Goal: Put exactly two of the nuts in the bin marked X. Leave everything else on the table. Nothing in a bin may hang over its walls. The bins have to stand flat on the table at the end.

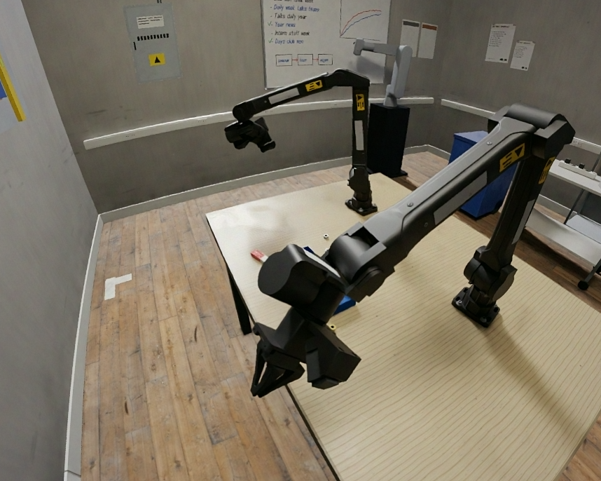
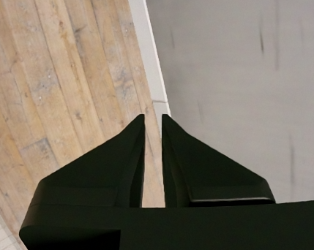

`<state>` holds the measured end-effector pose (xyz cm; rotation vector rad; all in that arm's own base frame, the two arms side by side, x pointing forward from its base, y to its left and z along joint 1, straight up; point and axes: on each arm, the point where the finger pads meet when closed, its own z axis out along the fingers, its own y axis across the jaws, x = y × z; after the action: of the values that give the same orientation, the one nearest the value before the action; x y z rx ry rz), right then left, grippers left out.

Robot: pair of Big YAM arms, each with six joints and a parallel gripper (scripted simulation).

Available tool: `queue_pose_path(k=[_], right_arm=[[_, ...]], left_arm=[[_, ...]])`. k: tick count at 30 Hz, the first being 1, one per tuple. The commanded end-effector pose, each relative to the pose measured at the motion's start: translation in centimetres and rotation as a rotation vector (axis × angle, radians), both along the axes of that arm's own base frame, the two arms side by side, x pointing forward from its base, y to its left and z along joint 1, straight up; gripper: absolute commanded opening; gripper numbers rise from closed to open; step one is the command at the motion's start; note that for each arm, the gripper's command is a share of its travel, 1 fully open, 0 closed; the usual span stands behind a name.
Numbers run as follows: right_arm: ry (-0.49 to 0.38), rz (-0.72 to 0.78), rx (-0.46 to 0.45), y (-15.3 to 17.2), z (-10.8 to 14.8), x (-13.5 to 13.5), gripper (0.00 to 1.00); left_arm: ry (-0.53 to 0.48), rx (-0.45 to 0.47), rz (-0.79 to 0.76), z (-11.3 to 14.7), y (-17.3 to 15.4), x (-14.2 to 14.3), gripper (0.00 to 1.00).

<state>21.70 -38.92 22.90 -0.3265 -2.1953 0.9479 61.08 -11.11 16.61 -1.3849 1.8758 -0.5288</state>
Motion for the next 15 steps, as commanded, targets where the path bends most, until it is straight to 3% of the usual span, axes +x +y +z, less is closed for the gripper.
queue_pose_path(k=[1, 6, 8, 9, 12, 14, 15], right_arm=[[-0.008, -0.011, -0.008, -0.3, 0.4, -0.4, 1.00], [-0.008, -0.011, -0.008, -0.3, 0.4, -0.4, 1.00], [-0.008, -0.011, -0.008, -0.3, 0.4, -0.4, 1.00], [-0.008, -0.011, -0.008, -0.3, 0.4, -0.4, 1.00], [-0.008, -0.011, -0.008, -0.3, 0.4, -0.4, 1.00], [-0.008, -0.011, -0.008, -0.3, 0.4, -0.4, 1.00], [-0.008, -0.011, -0.008, -0.3, 0.4, -0.4, 1.00]], left_arm=[[-0.026, 0.023, -0.092, 4.7, -3.2, 0.6, 0.09], [0.032, 0.053, -0.172, 4.1, -5.5, -0.5, 0.09], [0.107, 0.080, -0.186, 0.4, -6.5, -2.4, 0.09], [0.086, 0.078, -0.231, 2.9, -7.7, -1.7, 0.09], [0.097, 0.096, -0.284, 4.4, -9.7, -3.3, 0.09], [0.150, 0.109, -0.284, 1.5, -9.9, -5.5, 0.09], [0.123, 0.105, -0.329, 4.3, -11.4, -4.5, 0.09]])
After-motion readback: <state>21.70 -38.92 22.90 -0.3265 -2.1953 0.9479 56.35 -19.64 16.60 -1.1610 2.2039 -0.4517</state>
